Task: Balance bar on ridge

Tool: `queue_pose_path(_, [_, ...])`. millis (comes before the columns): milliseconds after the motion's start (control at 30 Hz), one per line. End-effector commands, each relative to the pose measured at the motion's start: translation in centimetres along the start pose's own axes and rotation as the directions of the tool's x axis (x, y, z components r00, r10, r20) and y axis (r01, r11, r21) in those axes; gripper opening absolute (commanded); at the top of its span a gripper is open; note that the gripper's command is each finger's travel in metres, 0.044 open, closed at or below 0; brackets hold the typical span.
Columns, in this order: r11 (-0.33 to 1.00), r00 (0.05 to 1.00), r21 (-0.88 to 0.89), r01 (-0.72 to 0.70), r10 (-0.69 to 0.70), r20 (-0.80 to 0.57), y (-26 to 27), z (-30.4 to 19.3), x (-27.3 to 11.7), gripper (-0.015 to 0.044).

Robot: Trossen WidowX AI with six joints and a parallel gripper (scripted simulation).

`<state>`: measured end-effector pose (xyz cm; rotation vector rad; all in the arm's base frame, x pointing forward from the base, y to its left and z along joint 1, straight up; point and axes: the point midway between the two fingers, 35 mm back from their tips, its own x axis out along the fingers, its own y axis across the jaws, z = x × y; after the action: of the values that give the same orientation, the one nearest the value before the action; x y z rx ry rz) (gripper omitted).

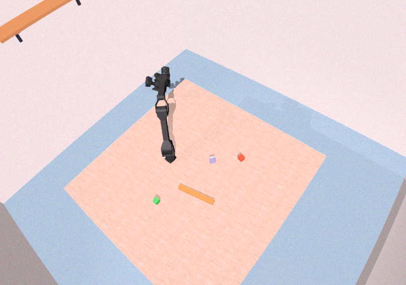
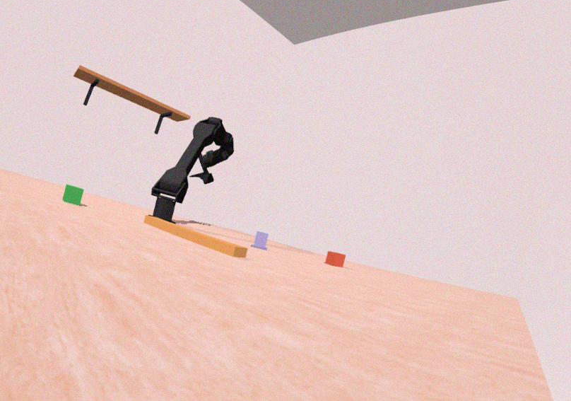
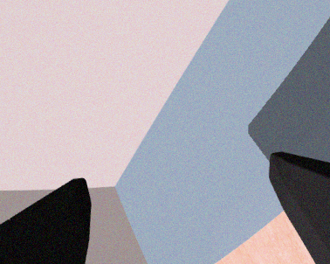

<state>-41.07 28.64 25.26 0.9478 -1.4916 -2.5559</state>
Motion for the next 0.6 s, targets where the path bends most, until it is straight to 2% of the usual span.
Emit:
queue_pose_path(0, [0.999,0.999,0.043,0.026,-0.028,0.033,-1.2,0.3,-1.8,0.0315])
queue_pose_path(567, [0.981,0.97,0.139,0.133,-0.158,0.183,-7.6,1.1,-10.8,0.0315])
